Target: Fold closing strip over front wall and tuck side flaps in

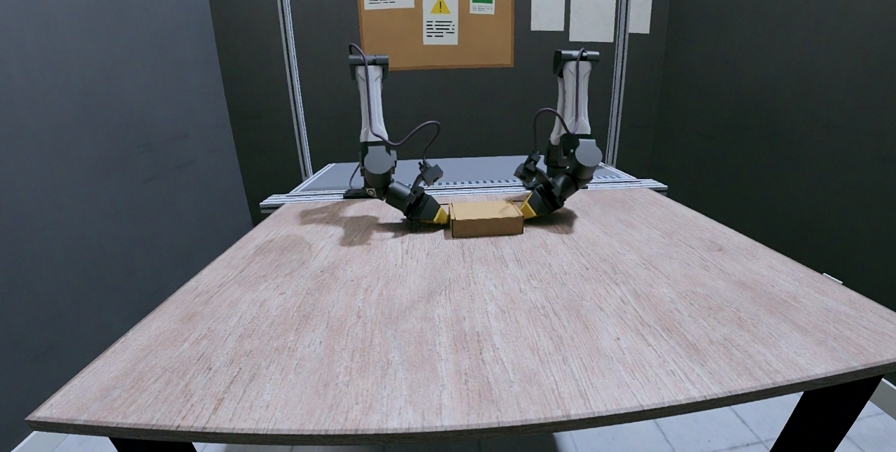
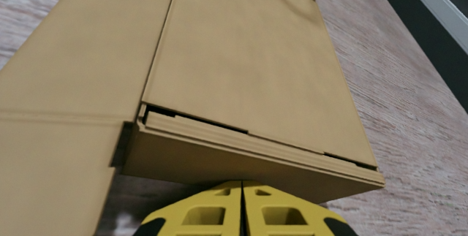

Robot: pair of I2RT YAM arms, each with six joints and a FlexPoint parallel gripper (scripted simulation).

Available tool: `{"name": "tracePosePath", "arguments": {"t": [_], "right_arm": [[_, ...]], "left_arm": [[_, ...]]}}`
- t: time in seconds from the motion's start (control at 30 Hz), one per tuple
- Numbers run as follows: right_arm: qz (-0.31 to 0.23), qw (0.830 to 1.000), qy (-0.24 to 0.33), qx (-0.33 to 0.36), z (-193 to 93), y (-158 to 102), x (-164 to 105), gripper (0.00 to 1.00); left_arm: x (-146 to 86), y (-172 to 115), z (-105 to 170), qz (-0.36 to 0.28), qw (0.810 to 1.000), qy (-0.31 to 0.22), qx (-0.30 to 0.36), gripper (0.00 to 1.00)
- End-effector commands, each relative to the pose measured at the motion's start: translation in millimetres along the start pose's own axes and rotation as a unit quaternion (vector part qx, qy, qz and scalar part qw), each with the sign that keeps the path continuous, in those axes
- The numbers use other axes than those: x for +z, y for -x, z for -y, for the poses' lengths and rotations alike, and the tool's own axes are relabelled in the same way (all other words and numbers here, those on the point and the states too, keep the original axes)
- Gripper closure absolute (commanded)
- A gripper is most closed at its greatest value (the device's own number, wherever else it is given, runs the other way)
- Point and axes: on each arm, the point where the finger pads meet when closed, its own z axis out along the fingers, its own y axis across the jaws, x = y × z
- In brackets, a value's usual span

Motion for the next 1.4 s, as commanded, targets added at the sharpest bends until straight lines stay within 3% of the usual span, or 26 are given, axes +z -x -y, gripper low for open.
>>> {"name": "tracePosePath", "arguments": {"t": [0.0,1.37], "right_arm": [[0.001,1.000,0.002,0.005,-3.0,-1.9,3.7,1.00],[0.000,1.000,0.000,0.002,-0.9,-0.5,8.8,1.00]], "left_arm": [[5.2,0.0,2.5,0.002,1.000,-0.004,-0.001,1.00],[10.1,1.7,-0.9,0.001,1.000,-0.001,0.005,1.00]]}}
